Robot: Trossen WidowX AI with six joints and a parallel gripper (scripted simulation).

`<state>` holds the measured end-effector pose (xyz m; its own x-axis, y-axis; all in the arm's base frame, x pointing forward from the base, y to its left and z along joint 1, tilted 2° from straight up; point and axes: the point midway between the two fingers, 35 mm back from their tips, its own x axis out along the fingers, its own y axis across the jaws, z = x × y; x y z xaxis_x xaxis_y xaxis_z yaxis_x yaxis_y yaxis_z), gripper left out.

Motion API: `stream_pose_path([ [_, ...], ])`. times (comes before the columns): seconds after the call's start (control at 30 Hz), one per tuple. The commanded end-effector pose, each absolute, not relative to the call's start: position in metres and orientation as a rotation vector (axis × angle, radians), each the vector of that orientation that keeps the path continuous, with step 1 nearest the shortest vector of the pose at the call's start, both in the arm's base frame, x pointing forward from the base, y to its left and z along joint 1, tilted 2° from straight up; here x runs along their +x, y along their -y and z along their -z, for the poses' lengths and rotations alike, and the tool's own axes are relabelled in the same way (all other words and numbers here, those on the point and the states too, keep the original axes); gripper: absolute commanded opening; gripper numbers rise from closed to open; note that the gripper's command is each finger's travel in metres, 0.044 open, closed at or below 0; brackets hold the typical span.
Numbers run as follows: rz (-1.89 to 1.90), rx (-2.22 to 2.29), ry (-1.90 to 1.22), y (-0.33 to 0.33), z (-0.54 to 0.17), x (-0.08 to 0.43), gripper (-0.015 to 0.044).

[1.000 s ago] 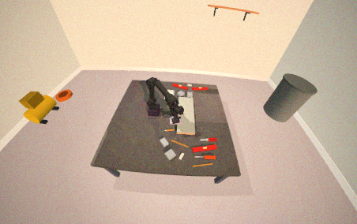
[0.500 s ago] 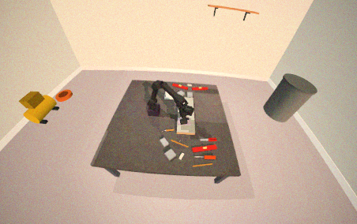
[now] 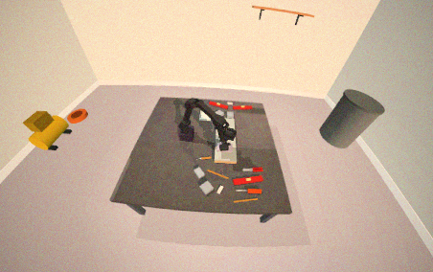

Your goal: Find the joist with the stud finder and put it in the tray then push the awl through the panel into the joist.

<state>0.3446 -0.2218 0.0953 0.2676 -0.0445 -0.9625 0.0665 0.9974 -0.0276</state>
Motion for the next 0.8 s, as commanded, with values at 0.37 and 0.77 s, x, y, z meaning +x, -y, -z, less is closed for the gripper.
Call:
stream_pose_path([
  [0.37, 0.085, 0.016, -1.286, 0.227, -0.075, 0.350, 0.0000],
  [0.77, 0.086, 0.016, -1.287, 0.228, -0.049, 0.350, 0.0000],
])
